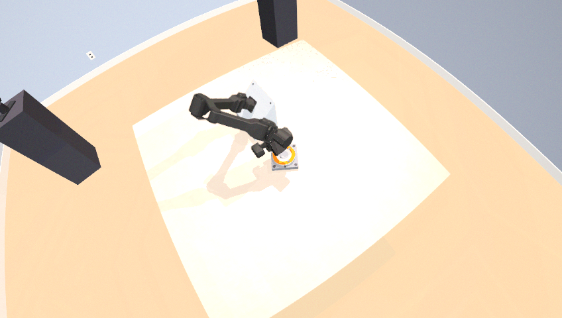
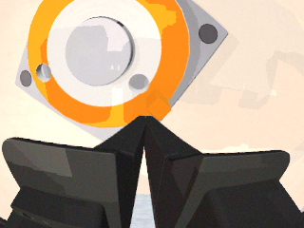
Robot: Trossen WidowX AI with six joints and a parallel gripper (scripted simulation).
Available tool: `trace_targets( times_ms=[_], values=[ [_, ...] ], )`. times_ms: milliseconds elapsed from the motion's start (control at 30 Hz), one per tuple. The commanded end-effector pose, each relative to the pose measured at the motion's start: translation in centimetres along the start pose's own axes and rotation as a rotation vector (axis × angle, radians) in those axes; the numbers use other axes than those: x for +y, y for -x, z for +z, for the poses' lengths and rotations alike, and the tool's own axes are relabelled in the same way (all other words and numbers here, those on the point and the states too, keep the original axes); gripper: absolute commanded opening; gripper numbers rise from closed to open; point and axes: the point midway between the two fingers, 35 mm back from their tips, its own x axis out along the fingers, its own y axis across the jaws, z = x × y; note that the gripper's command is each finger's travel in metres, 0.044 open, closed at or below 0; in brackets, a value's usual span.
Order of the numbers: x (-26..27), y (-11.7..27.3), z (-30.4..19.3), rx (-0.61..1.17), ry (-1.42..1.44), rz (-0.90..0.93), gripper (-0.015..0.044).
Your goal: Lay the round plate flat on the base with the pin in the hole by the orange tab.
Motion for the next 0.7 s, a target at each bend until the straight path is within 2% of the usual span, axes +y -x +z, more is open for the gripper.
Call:
trace_targets(
  times_ms=[0, 667],
  values=[
    [-0.7, 0.1, 0.6, -0.004, -0.004, -0.004, 0.0],
    [-2.0, 0.4, 2.9, -0.006, -0.005, -0.004, 0.0]
  ],
)
